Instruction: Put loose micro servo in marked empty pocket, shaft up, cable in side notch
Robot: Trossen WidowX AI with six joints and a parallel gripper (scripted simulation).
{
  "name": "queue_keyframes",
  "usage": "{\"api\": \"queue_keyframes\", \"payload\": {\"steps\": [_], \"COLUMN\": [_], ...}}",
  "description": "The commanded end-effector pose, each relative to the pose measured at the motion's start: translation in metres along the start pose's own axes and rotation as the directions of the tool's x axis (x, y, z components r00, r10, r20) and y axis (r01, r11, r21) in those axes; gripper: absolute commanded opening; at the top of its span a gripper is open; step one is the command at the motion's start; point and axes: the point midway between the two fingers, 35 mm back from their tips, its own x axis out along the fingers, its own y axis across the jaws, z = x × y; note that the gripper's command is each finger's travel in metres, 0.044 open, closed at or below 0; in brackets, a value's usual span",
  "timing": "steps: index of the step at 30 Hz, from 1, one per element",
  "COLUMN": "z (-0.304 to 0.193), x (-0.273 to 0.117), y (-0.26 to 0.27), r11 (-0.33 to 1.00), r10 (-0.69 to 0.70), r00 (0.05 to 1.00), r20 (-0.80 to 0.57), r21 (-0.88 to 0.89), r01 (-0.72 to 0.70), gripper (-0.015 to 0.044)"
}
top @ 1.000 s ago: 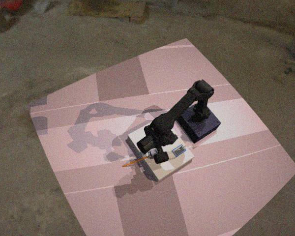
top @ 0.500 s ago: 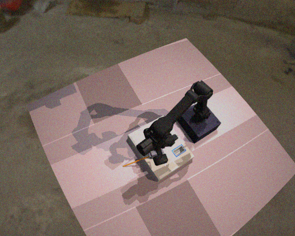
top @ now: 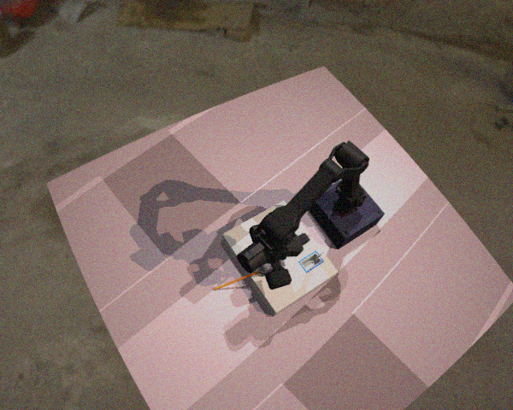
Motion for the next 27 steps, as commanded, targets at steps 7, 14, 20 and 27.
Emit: {"api": "queue_keyframes", "payload": {"steps": [7,14,20,27], "z": [0.000,0.000,0.006,0.008], "x": [0.001,-0.004,-0.027,-0.029], "y": [0.000,0.000,0.002,0.004], "r11": [1.000,1.000,1.000,1.000], "r10": [-0.004,-0.004,-0.004,-0.003], "r00": [1.000,1.000,1.000,1.000], "r20": [0.001,0.001,0.001,0.001], "r21": [-0.003,-0.003,-0.003,-0.003], "r01": [0.004,0.004,0.004,0.003], "gripper": [0.0092,0.0000,0.0000,0.0000]}}
